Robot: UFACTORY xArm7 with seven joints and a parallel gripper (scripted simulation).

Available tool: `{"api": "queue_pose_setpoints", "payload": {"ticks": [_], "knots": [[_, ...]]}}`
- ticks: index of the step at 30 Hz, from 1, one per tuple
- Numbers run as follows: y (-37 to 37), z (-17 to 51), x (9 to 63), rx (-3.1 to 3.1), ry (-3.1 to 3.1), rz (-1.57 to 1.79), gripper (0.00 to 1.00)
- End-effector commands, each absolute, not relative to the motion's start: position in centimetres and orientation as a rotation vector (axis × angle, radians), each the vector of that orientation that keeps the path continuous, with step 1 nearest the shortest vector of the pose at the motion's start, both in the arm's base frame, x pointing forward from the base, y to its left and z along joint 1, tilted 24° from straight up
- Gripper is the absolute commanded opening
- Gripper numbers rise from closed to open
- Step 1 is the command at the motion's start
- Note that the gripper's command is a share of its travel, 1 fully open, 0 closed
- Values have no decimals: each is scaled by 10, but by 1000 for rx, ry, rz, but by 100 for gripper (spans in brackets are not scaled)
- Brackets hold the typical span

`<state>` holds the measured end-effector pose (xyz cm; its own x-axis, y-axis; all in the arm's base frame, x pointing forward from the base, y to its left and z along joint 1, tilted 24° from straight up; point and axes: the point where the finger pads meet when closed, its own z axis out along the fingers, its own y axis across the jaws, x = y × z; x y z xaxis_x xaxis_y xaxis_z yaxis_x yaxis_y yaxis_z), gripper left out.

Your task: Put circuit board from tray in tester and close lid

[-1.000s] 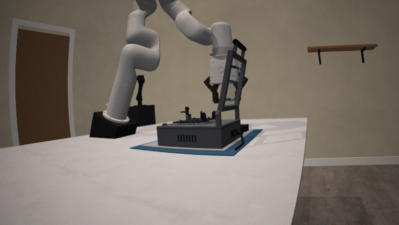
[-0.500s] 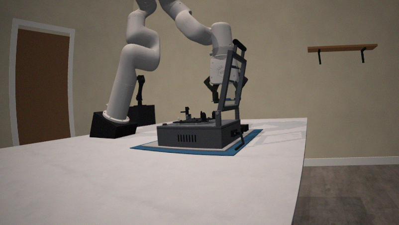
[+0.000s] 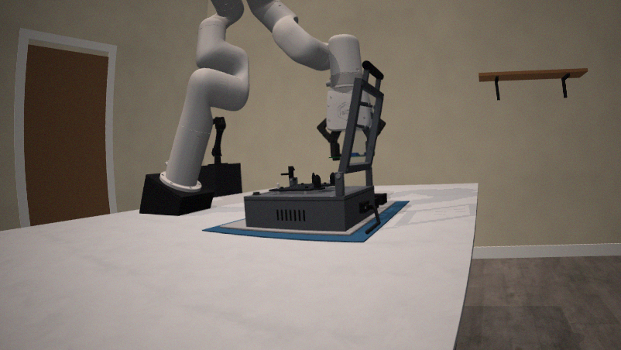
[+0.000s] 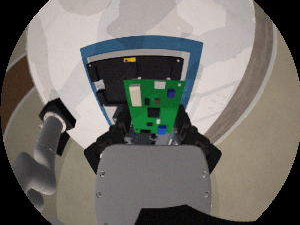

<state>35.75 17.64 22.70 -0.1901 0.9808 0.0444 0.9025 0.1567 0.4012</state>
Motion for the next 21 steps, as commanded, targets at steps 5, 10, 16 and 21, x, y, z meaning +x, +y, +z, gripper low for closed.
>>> {"api": "queue_pose_setpoints", "payload": {"ticks": [5,10,16,21], "knots": [[171,228,358,1835,2203,509,79],[167,228,358,1835,2204,509,79],[156,227,357,1835,2203,509,79],[143,226,356,1835,2204,509,79]]}}
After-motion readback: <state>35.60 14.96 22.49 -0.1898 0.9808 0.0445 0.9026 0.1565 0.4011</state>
